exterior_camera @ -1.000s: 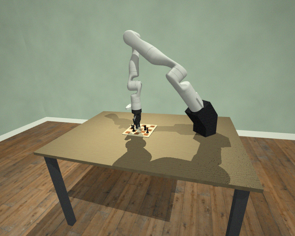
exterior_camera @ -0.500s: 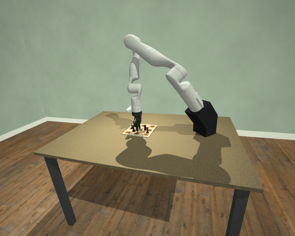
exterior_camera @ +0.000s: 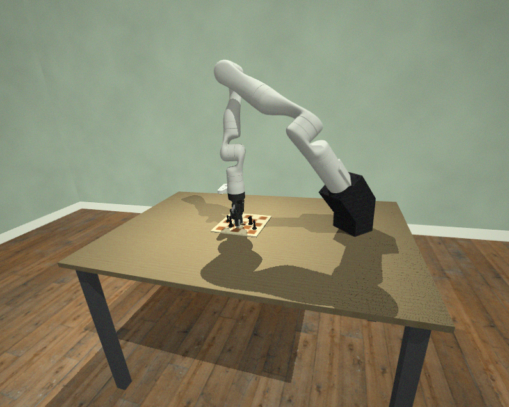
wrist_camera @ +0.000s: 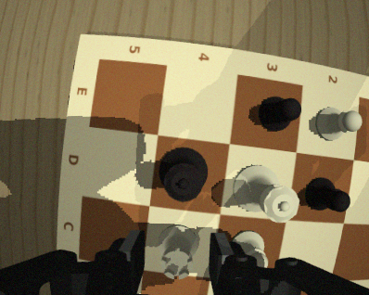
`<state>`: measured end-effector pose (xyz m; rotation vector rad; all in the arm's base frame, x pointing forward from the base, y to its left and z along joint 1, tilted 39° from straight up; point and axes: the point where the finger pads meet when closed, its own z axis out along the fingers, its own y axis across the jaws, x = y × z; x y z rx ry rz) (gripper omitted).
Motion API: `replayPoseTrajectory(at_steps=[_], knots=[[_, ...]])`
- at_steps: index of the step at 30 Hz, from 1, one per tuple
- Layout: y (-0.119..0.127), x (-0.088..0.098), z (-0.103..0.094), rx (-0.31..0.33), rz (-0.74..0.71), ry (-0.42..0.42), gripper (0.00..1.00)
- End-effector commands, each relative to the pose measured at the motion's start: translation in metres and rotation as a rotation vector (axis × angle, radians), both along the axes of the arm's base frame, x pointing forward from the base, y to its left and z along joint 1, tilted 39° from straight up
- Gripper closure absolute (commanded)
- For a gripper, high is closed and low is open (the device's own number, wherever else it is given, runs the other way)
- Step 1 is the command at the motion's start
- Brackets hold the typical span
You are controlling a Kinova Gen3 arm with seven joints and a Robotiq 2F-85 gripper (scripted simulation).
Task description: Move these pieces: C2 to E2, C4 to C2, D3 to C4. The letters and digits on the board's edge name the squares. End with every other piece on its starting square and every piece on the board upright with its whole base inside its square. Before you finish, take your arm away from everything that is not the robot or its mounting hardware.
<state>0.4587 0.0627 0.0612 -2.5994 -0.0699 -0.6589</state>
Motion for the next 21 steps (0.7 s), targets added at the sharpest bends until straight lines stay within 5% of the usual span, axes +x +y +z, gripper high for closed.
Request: replayPoseTrajectory(at_steps=[1, 20, 21], knots=[[-0.0004, 0.0001, 0.0003, 0.000, -0.001, -0.001, 0.63], [-0.0004, 0.0001, 0.0003, 0.000, -0.001, -0.001, 0.63], [-0.0004, 0.0001, 0.0003, 0.000, -0.001, -0.001, 1.00]])
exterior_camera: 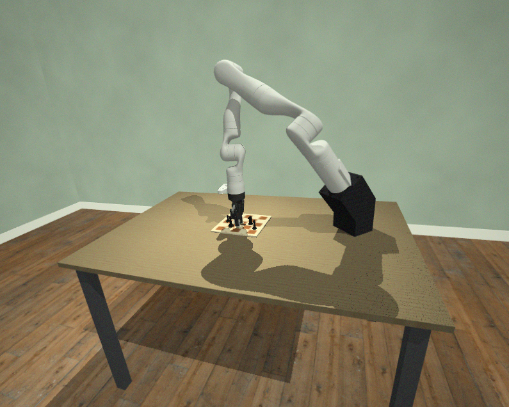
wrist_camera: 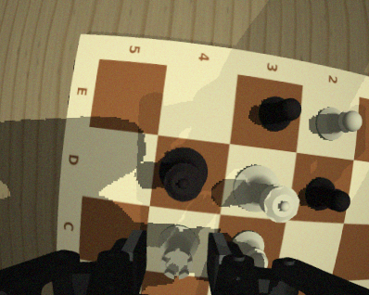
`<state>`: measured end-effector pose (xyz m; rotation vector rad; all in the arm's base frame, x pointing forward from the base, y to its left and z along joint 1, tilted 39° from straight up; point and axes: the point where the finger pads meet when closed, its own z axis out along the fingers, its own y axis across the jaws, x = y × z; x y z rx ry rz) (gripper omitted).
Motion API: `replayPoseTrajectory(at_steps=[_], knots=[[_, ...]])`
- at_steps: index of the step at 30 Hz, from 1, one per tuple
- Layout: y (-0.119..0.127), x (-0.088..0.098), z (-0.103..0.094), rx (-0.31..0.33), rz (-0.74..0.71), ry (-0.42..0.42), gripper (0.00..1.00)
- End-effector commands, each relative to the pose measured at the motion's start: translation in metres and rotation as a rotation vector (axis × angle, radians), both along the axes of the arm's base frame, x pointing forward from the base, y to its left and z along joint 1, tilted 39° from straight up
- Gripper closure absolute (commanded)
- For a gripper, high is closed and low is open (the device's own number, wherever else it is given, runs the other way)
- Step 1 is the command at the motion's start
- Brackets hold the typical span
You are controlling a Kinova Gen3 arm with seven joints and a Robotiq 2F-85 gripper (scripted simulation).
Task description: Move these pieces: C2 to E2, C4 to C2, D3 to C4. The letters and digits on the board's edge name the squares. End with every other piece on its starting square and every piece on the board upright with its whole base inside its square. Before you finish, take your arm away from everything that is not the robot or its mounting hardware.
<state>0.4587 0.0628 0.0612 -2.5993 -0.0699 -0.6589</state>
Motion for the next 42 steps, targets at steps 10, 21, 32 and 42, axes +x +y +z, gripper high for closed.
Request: replayPoseTrajectory(at_steps=[10, 21, 32, 42], knots=[[-0.0004, 0.0002, 0.0003, -0.001, -0.001, -0.001, 1.00], [-0.0004, 0.0002, 0.0003, -0.001, -0.001, -0.001, 1.00], [-0.0004, 0.0002, 0.0003, -0.001, -0.001, -0.001, 1.00], [-0.0041, -0.0035, 0.0069, 0.000, -0.001, -0.001, 1.00]])
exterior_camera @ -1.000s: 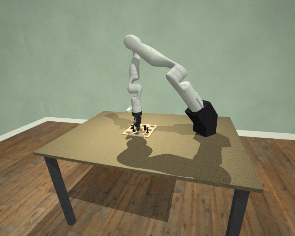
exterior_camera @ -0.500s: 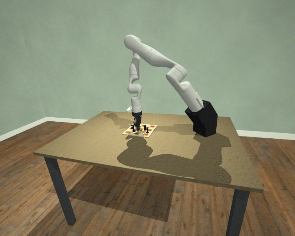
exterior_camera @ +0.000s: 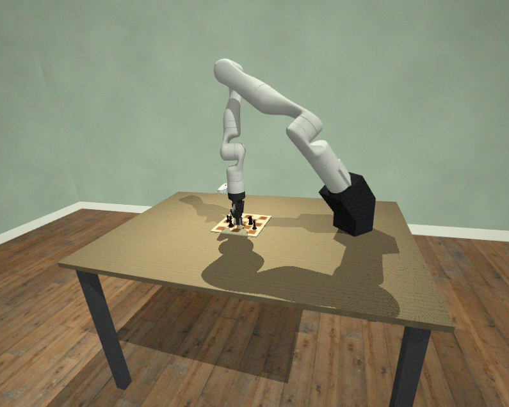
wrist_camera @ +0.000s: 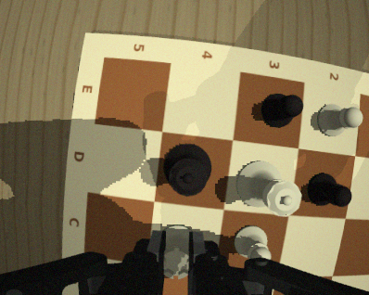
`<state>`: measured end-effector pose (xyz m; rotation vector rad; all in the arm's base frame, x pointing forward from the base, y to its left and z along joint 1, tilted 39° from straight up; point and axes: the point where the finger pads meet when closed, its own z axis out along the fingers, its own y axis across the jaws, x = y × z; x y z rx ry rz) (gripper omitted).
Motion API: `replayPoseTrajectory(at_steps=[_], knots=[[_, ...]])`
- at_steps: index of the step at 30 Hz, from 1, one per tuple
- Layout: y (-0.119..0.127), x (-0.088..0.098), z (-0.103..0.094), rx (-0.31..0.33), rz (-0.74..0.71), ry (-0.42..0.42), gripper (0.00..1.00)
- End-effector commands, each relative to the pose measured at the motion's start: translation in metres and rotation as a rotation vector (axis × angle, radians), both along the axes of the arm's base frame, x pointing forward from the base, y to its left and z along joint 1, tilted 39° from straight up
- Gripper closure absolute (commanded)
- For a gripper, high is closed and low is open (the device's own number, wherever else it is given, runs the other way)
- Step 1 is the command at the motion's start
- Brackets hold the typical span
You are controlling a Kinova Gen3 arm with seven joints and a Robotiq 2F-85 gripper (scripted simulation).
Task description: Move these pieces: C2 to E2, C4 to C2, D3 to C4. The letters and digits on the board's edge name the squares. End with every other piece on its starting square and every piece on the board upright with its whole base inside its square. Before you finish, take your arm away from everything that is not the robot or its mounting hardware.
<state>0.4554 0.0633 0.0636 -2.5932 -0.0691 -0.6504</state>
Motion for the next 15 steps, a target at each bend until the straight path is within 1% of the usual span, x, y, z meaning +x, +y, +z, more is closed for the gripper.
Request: replayPoseTrajectory(at_steps=[1, 10, 12, 15], knots=[[-0.006, -0.002, 0.007, -0.008, -0.003, -0.006, 1.00], [-0.026, -0.022, 0.043, -0.008, -0.003, -0.006, 1.00], [-0.026, -0.022, 0.043, -0.008, -0.003, -0.006, 1.00], [-0.033, -0.029, 0.055, -0.008, -0.003, -0.006, 1.00]])
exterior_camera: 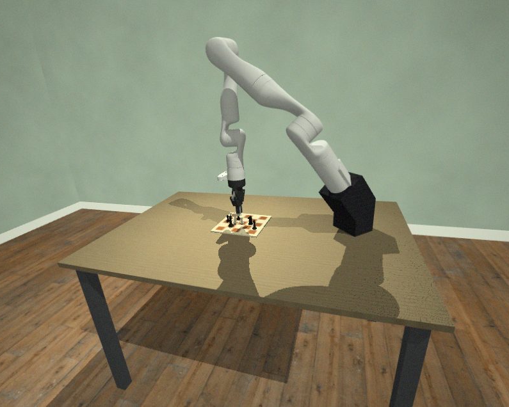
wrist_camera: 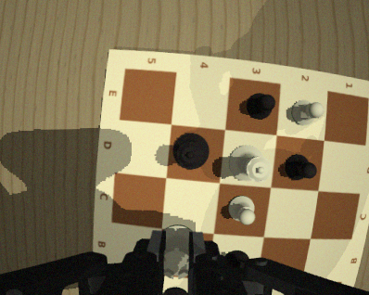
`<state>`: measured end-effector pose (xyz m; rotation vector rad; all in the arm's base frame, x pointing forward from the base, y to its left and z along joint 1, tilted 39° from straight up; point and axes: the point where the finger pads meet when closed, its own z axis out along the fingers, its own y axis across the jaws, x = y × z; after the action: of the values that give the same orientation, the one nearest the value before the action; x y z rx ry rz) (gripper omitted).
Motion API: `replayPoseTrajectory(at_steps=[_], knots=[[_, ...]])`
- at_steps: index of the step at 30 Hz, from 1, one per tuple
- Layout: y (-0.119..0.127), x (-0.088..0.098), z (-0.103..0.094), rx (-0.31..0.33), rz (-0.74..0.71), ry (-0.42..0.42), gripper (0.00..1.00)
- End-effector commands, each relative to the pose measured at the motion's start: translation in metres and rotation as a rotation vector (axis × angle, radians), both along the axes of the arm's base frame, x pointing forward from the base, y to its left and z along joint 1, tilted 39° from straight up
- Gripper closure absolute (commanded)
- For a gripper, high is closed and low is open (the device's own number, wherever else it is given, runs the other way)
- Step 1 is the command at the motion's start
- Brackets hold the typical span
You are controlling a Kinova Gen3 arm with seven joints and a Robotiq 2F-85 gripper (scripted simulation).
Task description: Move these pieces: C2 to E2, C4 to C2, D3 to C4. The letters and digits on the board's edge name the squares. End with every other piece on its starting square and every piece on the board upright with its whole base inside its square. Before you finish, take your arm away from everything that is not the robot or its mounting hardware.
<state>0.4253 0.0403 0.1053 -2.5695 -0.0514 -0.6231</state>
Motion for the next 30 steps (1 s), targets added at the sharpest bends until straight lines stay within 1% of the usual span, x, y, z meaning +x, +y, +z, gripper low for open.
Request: replayPoseTrajectory(at_steps=[1, 5, 9, 22, 24, 27, 28, 30], knots=[[-0.012, -0.001, 0.017, -0.039, -0.002, -0.024, 1.00], [-0.019, -0.007, 0.028, -0.039, -0.002, -0.024, 1.00], [-0.022, -0.010, 0.033, -0.039, -0.002, -0.024, 1.00], [-0.023, -0.010, 0.034, -0.038, -0.003, -0.024, 1.00], [-0.036, -0.008, 0.028, -0.030, -0.018, -0.016, 1.00], [-0.076, -0.005, 0.007, -0.007, -0.059, 0.008, 1.00], [-0.086, -0.005, 0.002, -0.002, -0.068, 0.014, 1.00], [-0.090, -0.005, 0.000, 0.000, -0.073, 0.017, 1.00]])
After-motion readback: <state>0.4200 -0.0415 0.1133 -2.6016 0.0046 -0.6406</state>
